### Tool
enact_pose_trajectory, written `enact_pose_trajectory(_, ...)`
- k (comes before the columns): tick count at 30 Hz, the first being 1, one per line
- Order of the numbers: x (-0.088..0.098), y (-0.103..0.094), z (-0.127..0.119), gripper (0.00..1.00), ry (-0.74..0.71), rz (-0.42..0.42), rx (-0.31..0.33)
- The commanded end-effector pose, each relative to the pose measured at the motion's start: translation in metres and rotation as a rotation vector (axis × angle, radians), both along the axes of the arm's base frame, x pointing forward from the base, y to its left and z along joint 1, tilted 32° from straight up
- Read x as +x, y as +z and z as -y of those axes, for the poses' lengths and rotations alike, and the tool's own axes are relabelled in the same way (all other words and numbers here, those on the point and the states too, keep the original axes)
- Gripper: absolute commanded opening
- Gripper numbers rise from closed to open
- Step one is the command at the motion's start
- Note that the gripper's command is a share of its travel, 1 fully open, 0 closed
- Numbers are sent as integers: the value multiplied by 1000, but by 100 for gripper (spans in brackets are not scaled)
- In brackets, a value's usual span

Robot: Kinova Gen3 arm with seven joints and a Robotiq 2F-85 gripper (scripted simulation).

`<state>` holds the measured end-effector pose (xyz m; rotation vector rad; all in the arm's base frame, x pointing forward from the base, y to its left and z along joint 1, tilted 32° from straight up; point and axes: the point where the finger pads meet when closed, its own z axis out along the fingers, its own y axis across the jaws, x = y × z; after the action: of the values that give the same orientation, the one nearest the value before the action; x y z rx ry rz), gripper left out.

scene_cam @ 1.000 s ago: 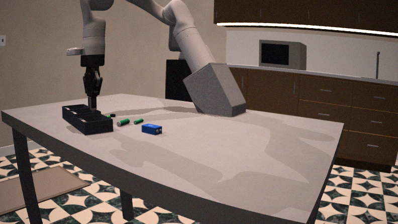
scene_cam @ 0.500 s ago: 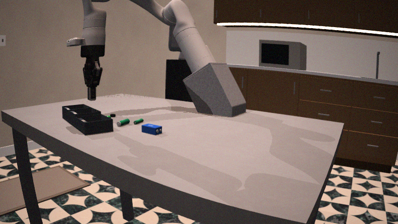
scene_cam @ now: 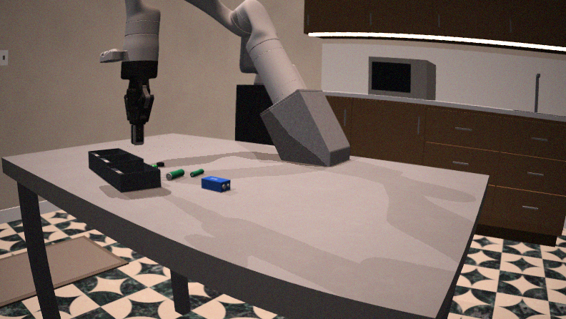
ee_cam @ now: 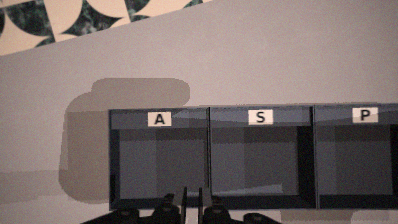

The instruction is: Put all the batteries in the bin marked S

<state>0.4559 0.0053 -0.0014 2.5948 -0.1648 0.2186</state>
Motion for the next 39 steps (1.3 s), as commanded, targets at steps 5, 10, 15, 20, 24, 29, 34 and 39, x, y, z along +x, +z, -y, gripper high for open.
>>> enact_pose_trajectory(5, 1, -18, -27, 9, 17, -12, 1)
enact_pose_trajectory(10, 1, -18, -27, 9, 17, -12, 1)
enact_pose_trajectory(15, 2, -27, -22, 9, 17, -12, 1)
enact_pose_trajectory(20, 4, -38, -15, 9, 17, -12, 1)
enact_pose_trajectory(24, 4, -43, -12, 9, 17, -12, 1)
enact_pose_trajectory(29, 6, -54, -5, 9, 17, -12, 1)
enact_pose_trajectory(34, 7, -62, 0, 9, 17, -12, 1)
enact_pose_trajectory(39, 7, -62, 0, 9, 17, -12, 1)
